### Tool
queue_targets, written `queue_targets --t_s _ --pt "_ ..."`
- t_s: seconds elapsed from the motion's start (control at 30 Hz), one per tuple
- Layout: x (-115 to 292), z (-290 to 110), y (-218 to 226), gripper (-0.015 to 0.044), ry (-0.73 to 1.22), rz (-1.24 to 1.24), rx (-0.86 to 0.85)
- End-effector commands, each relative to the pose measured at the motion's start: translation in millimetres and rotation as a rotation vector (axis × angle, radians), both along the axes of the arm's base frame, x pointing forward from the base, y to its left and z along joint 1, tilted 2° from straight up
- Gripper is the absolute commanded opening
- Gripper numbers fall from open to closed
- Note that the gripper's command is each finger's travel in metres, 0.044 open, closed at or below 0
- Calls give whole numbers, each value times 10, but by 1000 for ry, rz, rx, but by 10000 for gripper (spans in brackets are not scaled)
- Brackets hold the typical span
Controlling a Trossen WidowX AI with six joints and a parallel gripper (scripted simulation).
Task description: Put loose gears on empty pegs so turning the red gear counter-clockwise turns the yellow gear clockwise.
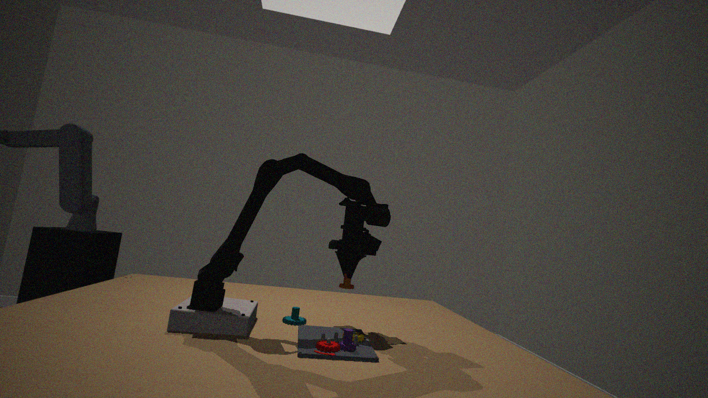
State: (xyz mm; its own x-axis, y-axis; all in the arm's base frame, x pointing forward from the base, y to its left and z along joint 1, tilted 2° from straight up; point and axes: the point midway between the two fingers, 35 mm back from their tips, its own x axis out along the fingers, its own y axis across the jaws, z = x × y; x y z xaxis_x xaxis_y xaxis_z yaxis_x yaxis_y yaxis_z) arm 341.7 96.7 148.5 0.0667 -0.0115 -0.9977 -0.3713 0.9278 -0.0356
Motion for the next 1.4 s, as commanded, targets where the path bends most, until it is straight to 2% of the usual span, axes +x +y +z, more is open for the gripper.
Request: queue_targets --t_s 0.0,1.37 --pt "28 -33 -74 0 3 4 4" --pt "243 -354 -1135 0 0 6 -3"
